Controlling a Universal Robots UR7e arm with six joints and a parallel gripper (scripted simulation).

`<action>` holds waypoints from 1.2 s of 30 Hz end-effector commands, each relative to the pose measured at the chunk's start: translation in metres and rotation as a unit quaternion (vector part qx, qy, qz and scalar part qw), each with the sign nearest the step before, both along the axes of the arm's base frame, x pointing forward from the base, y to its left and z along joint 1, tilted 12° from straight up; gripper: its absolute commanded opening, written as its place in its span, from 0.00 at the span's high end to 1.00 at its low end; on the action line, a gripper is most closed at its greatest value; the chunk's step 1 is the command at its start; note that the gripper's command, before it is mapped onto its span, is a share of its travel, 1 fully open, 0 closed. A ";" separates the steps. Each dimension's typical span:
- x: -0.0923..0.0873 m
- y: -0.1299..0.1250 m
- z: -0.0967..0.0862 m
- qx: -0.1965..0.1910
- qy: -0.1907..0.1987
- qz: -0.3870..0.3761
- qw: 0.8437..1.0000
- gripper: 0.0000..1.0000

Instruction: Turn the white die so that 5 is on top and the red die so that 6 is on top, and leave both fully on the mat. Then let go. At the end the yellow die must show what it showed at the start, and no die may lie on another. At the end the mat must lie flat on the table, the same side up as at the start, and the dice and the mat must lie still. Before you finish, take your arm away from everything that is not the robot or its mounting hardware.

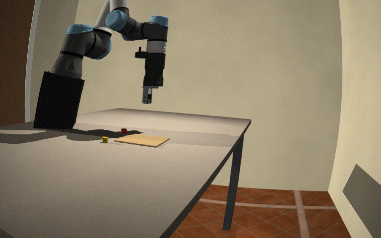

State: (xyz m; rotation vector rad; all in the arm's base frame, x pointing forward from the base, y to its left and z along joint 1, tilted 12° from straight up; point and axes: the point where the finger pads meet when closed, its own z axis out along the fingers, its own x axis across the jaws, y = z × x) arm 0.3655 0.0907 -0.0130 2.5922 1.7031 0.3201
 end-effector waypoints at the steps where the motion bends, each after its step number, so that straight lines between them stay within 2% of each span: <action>1: 0.001 -0.002 0.000 0.000 -0.001 0.001 1.000 0.66; 6: 0.008 -0.025 -0.001 -0.003 -0.001 0.011 1.000 0.66; 14: 0.022 -0.112 -0.005 -0.010 -0.003 0.050 0.999 0.66; 16: 0.022 -0.112 -0.005 -0.010 -0.003 0.050 0.999 0.66; 22: 0.022 -0.168 -0.008 -0.014 -0.007 0.073 0.997 0.66; 26: 0.021 -0.180 -0.008 -0.015 -0.008 0.078 0.997 0.66; 36: 0.021 -0.181 -0.008 -0.015 -0.008 0.079 0.997 0.66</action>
